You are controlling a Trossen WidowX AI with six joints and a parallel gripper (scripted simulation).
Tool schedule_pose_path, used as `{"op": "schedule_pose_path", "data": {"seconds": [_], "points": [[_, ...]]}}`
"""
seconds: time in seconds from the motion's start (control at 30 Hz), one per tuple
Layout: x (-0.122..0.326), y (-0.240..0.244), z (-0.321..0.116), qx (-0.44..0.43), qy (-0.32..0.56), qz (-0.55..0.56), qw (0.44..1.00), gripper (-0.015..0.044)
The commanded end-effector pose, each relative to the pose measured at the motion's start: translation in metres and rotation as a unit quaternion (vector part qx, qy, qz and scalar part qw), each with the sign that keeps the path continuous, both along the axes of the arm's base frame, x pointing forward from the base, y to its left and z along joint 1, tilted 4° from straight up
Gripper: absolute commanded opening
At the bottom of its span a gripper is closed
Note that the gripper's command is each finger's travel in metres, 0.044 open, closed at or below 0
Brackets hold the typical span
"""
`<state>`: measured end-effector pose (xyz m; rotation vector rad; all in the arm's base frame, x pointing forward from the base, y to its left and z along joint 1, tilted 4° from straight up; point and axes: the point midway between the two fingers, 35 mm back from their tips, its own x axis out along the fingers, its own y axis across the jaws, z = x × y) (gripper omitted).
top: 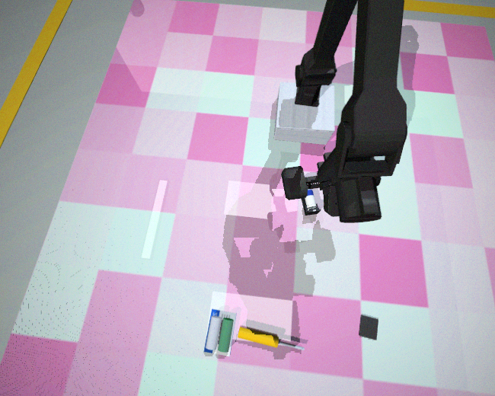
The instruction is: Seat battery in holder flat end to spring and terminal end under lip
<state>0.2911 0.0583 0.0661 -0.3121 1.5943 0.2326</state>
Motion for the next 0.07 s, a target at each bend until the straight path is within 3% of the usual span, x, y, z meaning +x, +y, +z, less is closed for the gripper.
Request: {"op": "schedule_pose_path", "data": {"seconds": [0.0,0.03], "points": [[-0.0004,0.0003,0.0002,0.001,0.001,-0.003,1.0,0.044],[-0.0004,0.0003,0.0002,0.001,0.001,-0.003,1.0,0.044]]}}
